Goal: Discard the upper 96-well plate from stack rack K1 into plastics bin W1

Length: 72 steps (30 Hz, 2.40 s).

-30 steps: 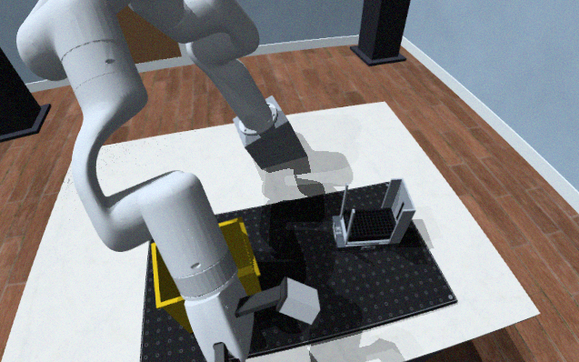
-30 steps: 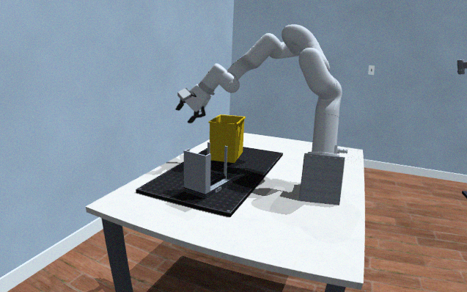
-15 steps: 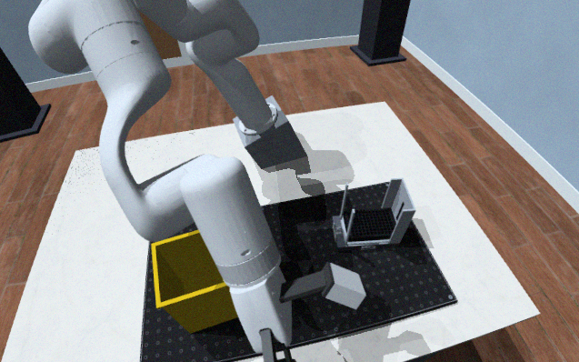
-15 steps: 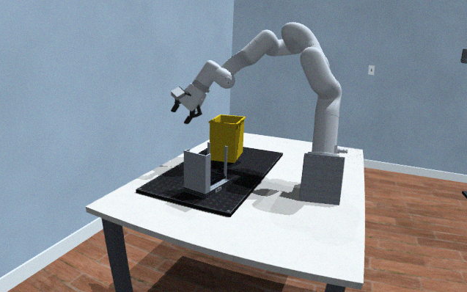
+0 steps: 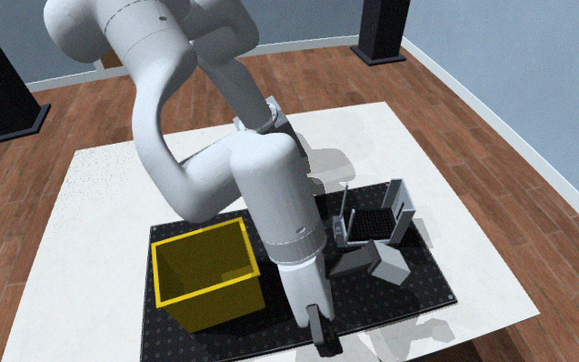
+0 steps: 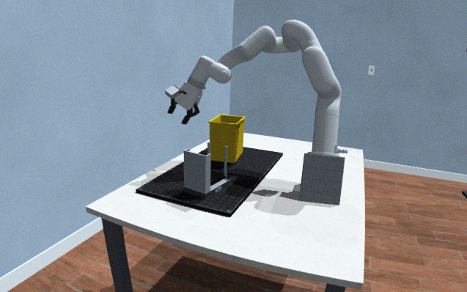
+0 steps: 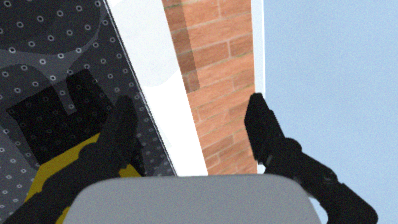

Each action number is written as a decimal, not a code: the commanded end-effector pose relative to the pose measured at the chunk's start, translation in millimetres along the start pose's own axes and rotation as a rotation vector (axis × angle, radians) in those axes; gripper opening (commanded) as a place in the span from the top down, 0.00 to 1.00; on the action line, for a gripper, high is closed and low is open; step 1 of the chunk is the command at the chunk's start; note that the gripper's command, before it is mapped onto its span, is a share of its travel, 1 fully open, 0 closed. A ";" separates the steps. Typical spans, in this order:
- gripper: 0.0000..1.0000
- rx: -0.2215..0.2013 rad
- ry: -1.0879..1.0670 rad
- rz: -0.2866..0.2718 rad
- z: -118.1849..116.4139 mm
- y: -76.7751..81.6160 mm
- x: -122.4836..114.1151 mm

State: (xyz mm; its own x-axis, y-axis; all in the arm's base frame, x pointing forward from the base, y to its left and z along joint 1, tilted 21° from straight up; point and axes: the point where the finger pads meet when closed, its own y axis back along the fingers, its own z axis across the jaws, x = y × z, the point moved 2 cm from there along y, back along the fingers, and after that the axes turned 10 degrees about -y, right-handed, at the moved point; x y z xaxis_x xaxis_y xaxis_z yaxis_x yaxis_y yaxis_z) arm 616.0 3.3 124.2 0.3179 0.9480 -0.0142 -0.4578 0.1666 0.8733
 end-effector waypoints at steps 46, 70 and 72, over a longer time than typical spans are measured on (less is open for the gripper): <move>0.00 0.246 -0.041 -0.174 -145.7 49.6 115.1; 0.00 0.318 -0.028 -0.277 -225.6 87.7 142.0; 0.00 0.331 -0.022 -0.306 -229.7 90.0 143.1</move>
State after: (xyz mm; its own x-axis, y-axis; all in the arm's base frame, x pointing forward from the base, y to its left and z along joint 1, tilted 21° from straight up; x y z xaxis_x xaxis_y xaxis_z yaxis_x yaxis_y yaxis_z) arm 440.2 207.4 87.3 0.4180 0.8695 -0.2631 -0.0713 0.3202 0.9447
